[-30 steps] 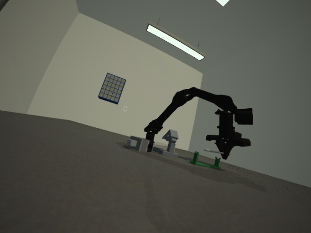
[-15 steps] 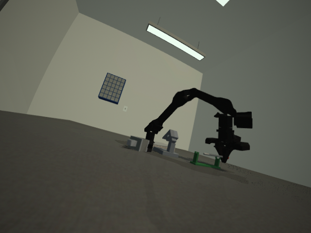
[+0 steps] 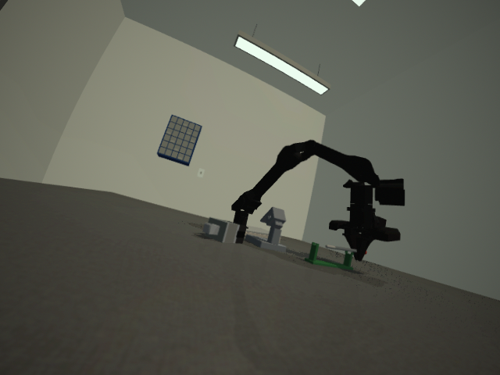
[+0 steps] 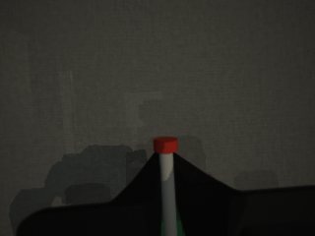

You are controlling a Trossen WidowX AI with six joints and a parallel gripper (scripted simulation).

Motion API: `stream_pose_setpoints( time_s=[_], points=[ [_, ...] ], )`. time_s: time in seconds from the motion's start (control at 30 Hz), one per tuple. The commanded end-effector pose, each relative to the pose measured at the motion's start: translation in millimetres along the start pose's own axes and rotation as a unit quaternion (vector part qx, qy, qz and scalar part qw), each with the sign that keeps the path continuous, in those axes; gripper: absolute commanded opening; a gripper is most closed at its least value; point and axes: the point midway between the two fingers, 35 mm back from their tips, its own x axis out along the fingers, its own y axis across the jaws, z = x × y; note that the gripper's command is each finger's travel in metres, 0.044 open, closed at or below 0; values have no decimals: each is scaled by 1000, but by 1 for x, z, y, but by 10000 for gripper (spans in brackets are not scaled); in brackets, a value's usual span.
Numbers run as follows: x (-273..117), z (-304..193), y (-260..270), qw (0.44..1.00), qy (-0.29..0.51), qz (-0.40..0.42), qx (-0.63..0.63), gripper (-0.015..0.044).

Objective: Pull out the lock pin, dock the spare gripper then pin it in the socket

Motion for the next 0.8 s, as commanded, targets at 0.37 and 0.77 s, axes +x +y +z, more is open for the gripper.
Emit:
stream_pose_setpoints(
  time_s=[0.37,0.77],
  points=[
    [0,0,0,1000,0,0,0,200],
    [-22,4,3,1000,4,8,1,200]
  ],
)
